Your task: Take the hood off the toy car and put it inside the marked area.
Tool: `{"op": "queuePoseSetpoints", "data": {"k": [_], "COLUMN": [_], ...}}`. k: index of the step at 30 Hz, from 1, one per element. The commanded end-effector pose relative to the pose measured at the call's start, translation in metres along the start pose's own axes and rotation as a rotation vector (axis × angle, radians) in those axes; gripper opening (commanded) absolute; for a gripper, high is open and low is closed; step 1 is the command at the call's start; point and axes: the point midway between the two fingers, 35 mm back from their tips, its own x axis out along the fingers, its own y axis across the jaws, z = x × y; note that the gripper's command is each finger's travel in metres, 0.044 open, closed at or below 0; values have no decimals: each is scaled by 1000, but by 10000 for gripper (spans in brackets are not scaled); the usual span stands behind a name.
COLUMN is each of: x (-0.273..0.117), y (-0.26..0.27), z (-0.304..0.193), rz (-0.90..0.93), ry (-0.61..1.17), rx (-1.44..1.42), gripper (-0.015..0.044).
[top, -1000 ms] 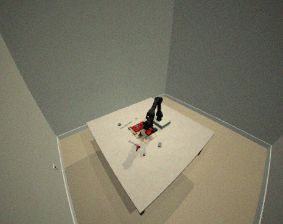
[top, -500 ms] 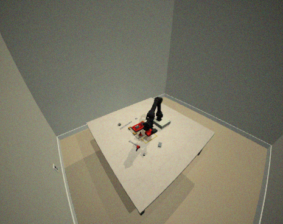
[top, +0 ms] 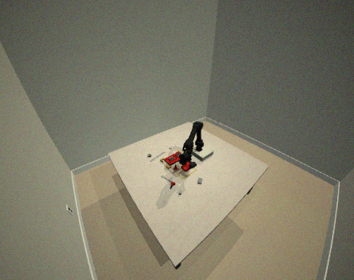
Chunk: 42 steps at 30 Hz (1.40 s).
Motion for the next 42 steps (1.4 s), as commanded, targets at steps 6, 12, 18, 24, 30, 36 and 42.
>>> {"op": "queuePoseSetpoints", "data": {"k": [6,12,18,24,30,36,42], "x": [12,17,23,28,33,38,44], "y": [0,0,-1,-1,-1,-1,-1], "z": [-2,-2,-2,-3,-3,-4,-4], "rz": [-2,-2,-2,-2,-2,-2,-3], "ry": [9,9,9,9,9,9,10], "rx": [5,5,5,5,5,5,5], "gripper": [0,0,0,0,0,0,0]}}
